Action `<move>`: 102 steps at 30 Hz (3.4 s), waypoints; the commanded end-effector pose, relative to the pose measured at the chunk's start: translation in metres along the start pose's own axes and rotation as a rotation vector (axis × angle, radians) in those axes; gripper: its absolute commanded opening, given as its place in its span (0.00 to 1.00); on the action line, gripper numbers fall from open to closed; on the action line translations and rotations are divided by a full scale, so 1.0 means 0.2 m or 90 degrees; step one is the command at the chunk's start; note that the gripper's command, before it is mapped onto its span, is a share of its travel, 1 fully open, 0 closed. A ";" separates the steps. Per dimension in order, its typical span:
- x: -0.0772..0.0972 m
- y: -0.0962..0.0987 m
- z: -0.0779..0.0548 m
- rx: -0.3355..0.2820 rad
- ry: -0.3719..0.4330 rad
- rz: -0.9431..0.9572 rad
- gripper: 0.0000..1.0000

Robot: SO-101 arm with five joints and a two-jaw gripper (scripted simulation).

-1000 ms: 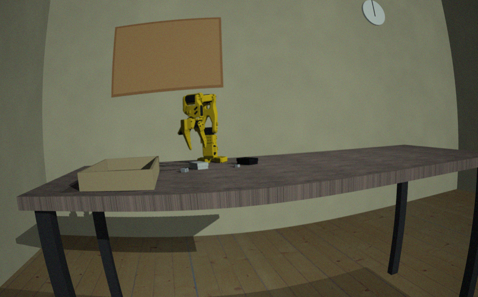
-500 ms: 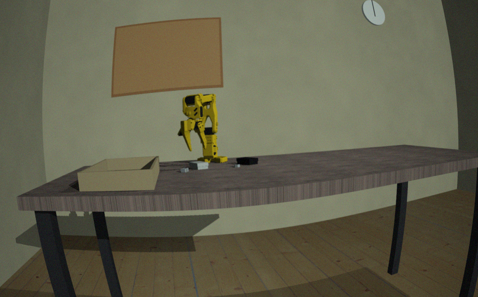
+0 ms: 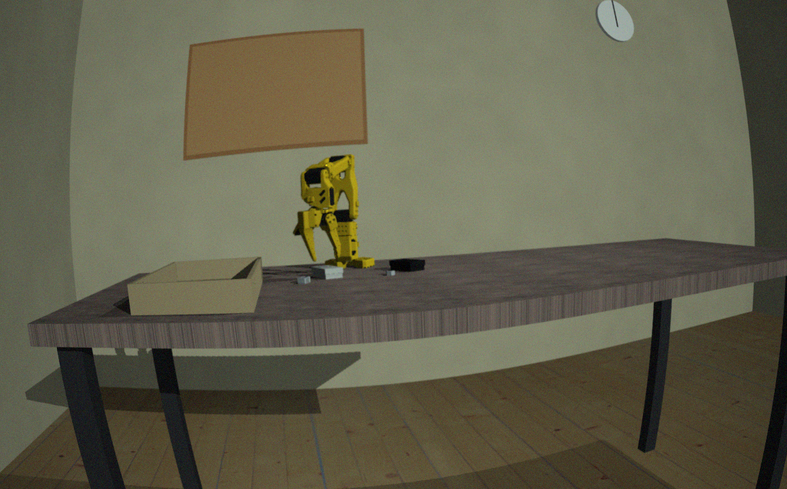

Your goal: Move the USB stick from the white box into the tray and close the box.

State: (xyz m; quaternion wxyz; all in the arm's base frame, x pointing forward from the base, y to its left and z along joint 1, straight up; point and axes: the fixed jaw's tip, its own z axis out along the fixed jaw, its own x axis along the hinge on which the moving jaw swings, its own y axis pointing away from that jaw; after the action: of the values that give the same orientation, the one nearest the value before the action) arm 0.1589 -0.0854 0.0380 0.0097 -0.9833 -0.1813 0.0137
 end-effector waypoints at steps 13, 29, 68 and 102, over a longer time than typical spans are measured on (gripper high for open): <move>0.01 0.02 0.08 -0.015 0.015 -0.002 0.29; 0.00 0.02 0.09 -0.015 0.015 -0.002 0.29; 0.00 0.01 0.11 -0.015 0.015 -0.002 0.29; 0.00 0.01 0.11 -0.015 0.015 -0.002 0.22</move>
State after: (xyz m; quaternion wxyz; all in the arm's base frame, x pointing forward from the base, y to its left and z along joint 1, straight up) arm 0.1580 -0.0850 0.0153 0.0051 -0.9834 -0.1813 0.0076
